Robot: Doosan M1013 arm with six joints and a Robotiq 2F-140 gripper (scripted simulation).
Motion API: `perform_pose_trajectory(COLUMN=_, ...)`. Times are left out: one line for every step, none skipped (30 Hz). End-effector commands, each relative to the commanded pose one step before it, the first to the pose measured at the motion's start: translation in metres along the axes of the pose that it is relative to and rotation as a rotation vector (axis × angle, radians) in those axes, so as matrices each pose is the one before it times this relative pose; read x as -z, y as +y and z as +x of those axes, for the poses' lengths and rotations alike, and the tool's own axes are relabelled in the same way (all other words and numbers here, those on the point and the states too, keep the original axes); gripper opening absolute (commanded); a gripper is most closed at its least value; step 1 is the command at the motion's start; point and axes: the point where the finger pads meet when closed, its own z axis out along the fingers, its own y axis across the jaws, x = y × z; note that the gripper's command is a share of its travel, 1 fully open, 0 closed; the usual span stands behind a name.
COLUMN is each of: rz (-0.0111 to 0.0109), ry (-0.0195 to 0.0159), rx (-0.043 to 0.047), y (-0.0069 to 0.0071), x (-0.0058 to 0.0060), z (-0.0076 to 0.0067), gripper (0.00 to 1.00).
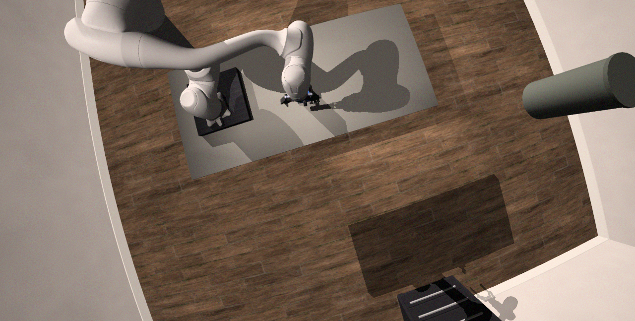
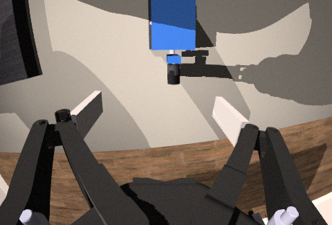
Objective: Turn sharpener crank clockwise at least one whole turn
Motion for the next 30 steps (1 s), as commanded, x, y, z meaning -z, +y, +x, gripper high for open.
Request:
perform_pose_trajectory(rz=-0.03842, ry=-0.02799, rx=0.07758, y=0.02268, x=0.00270, z=0.00655, gripper=1.00)
perform_pose_trajectory(rz=-0.00021, ry=-0.00013, rx=0.00037, y=0.00011, x=0.00004, z=0.00004, gripper=1.00)
perform_pose_trajectory(rz=0.00000, ry=0.00000, rx=0.00000, y=0.00000, x=0.00000, z=0.00000, gripper=1.00)
perform_pose_trajectory(rz=0.00000, ry=0.00000, rx=0.00000, y=0.00000, x=0.00000, z=0.00000, gripper=1.00)
perform_pose_trajectory(rz=0.00000, ry=0.00000, rx=0.00000, y=0.00000, x=0.00000, z=0.00000, gripper=1.00)
perform_pose_trajectory(rz=0.00000, ry=0.00000, rx=0.00000, y=0.00000, x=0.00000, z=0.00000, gripper=1.00)
perform_pose_trajectory(rz=0.00000, ry=0.00000, rx=0.00000, y=0.00000, x=0.00000, z=0.00000, gripper=0.00)
perform_pose_trajectory(rz=0.00000, ry=0.00000, rx=0.00000, y=0.00000, x=0.00000, z=0.00000, gripper=0.00)
perform_pose_trajectory(rz=0.00000, ry=0.00000, rx=0.00000, y=0.00000, x=0.00000, z=0.00000, gripper=0.00)
perform_pose_trajectory(rz=0.00000, ry=0.00000, rx=0.00000, y=0.00000, x=0.00000, z=0.00000, gripper=0.00)
perform_pose_trajectory(rz=0.00000, ry=0.00000, rx=0.00000, y=0.00000, x=0.00000, z=0.00000, gripper=0.00)
perform_pose_trajectory(rz=0.00000, ry=0.00000, rx=0.00000, y=0.00000, x=0.00000, z=0.00000, gripper=0.00)
perform_pose_trajectory(rz=0.00000, ry=0.00000, rx=0.00000, y=0.00000, x=0.00000, z=0.00000, gripper=0.00)
perform_pose_trajectory(rz=0.00000, ry=0.00000, rx=0.00000, y=0.00000, x=0.00000, z=0.00000, gripper=0.00)
perform_pose_trajectory(rz=0.00000, ry=0.00000, rx=0.00000, y=0.00000, x=0.00000, z=0.00000, gripper=0.00)
perform_pose_trajectory(rz=0.00000, ry=0.00000, rx=0.00000, y=0.00000, x=0.00000, z=0.00000, gripper=0.00)
perform_pose_trajectory(rz=0.00000, ry=0.00000, rx=0.00000, y=0.00000, x=0.00000, z=0.00000, gripper=0.00)
perform_pose_trajectory(rz=0.00000, ry=0.00000, rx=0.00000, y=0.00000, x=0.00000, z=0.00000, gripper=0.00)
perform_pose_trajectory(rz=0.00000, ry=0.00000, rx=0.00000, y=0.00000, x=0.00000, z=0.00000, gripper=0.00)
perform_pose_trajectory(rz=0.00000, ry=0.00000, rx=0.00000, y=0.00000, x=0.00000, z=0.00000, gripper=0.00)
perform_pose_trajectory(rz=0.00000, ry=0.00000, rx=0.00000, y=0.00000, x=0.00000, z=0.00000, gripper=0.00)
perform_pose_trajectory(rz=0.00000, ry=0.00000, rx=0.00000, y=0.00000, x=0.00000, z=0.00000, gripper=0.00)
perform_pose_trajectory(rz=0.00000, ry=0.00000, rx=0.00000, y=0.00000, x=0.00000, z=0.00000, gripper=0.00)
perform_pose_trajectory(rz=0.00000, ry=0.00000, rx=0.00000, y=0.00000, x=0.00000, z=0.00000, gripper=0.00)
perform_pose_trajectory(rz=0.00000, ry=0.00000, rx=0.00000, y=0.00000, x=0.00000, z=0.00000, gripper=0.00)
perform_pose_trajectory(rz=0.00000, ry=0.00000, rx=0.00000, y=0.00000, x=0.00000, z=0.00000, gripper=0.00)
perform_pose_trajectory(rz=0.00000, ry=0.00000, rx=0.00000, y=0.00000, x=0.00000, z=0.00000, gripper=0.00)
perform_pose_trajectory(rz=0.00000, ry=0.00000, rx=0.00000, y=0.00000, x=0.00000, z=0.00000, gripper=0.00)
perform_pose_trajectory(rz=0.00000, ry=0.00000, rx=0.00000, y=0.00000, x=0.00000, z=0.00000, gripper=0.00)
perform_pose_trajectory(rz=0.00000, ry=0.00000, rx=0.00000, y=0.00000, x=0.00000, z=0.00000, gripper=0.00)
